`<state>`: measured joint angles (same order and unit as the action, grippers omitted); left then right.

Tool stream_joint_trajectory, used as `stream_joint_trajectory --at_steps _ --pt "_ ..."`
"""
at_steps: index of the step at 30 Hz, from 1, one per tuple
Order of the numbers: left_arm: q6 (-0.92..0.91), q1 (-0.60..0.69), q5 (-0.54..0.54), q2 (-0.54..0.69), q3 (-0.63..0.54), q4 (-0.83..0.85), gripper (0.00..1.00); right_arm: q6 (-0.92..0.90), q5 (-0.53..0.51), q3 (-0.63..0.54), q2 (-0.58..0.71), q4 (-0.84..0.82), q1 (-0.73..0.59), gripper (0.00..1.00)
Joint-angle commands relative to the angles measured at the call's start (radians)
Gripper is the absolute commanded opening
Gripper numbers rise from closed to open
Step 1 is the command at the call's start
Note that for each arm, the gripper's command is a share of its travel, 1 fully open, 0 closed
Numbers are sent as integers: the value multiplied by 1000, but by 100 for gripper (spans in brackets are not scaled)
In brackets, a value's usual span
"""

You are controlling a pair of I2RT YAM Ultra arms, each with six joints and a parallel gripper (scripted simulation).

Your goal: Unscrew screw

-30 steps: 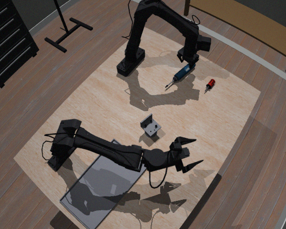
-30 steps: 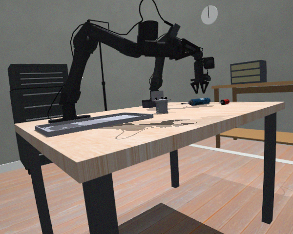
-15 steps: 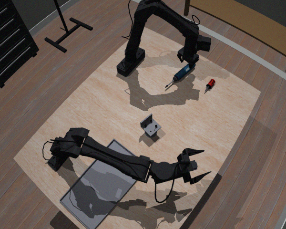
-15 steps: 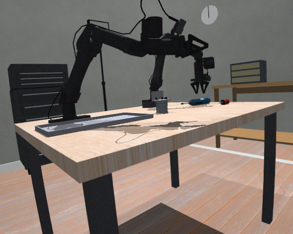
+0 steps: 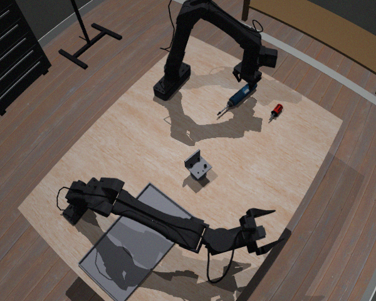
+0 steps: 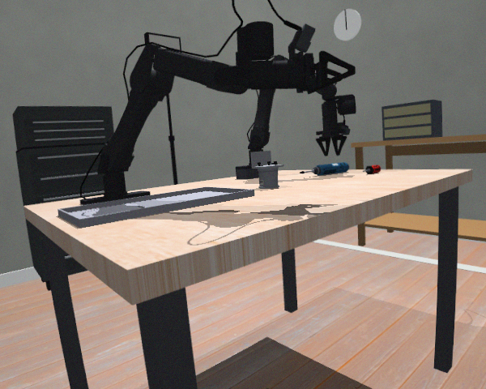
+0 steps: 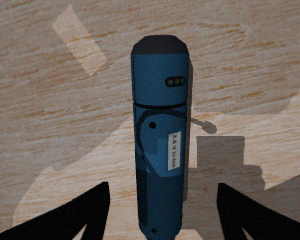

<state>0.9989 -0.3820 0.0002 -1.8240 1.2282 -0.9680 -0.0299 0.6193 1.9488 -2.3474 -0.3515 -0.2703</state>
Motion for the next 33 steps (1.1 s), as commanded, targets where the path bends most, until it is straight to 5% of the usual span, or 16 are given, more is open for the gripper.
stream_joint_trajectory --at_steps 1,33 --pt "-1 0 0 7 9 -10 65 -14 29 69 -29 37 21 86" --pt "-1 0 0 7 9 -10 65 -4 24 63 -18 37 12 86"
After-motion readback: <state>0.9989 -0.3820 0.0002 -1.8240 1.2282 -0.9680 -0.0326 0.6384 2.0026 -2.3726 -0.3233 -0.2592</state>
